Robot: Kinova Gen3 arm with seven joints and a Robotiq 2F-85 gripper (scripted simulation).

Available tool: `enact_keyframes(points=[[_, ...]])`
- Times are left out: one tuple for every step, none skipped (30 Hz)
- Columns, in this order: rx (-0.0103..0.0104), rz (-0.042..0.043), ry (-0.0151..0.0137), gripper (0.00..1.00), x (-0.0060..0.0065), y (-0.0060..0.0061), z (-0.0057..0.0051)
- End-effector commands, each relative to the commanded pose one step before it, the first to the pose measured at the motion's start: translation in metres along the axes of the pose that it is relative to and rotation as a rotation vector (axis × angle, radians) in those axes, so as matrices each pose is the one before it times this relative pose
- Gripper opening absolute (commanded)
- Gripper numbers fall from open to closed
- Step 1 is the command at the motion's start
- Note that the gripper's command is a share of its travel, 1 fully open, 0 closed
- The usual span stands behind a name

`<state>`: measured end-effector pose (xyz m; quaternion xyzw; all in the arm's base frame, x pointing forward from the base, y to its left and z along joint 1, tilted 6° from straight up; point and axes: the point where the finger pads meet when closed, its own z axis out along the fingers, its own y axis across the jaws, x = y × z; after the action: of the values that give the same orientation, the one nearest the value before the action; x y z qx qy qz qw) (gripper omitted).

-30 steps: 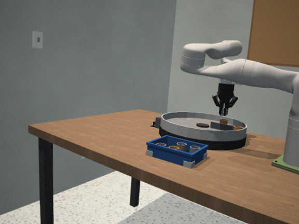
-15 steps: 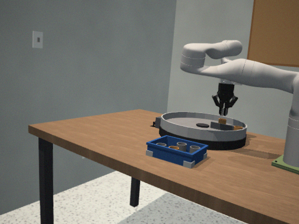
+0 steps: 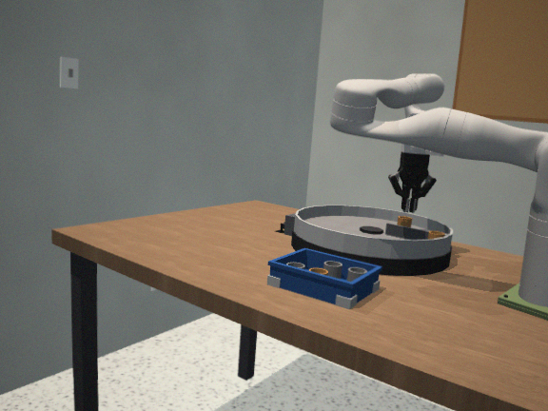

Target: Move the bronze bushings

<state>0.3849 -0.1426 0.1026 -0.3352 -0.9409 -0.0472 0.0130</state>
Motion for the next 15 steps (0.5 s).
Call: enact_keyframes(points=[[-0.00238,-0.00121,0.00335,0.14,0.00018,0.00046,-0.00327],[0.00011,-0.00043,-0.00015,0.14,-0.00014,0.00005,-0.00066],[0.00002,-0.00002,-0.00001,0.14,-0.00001,-0.00001,-0.00055],[-0.00006,0.00030,0.00009,0.14,0.00010,-0.00005,-0.00035],[-0.00010,0.00044,0.00014,0.14,0.00014,-0.00006,-0.00014],[-0.00009,0.00038,0.00012,0.14,0.00013,-0.00005,0.00001],[-0.00004,0.00016,0.00005,0.14,0.00005,-0.00002,0.00002],[0.00000,0.00001,0.00000,0.14,0.00000,0.00000,0.00000],[0.00000,0.00000,0.00000,0.14,0.00000,0.00000,0.00000],[0.00000,0.00000,0.00000,0.14,0.00000,0.00000,0.00000],[0.00000,0.00000,0.00000,0.14,0.00000,0.00000,0.00000],[0.00000,0.00000,0.00000,0.14,0.00000,0.00000,0.00000],[0.00000,0.00000,0.00000,0.14,0.00000,0.00000,0.00000],[0.00000,0.00000,0.00000,0.14,0.00000,0.00000,0.00000],[0.00000,0.00000,0.00000,0.14,0.00000,0.00000,0.00000]])
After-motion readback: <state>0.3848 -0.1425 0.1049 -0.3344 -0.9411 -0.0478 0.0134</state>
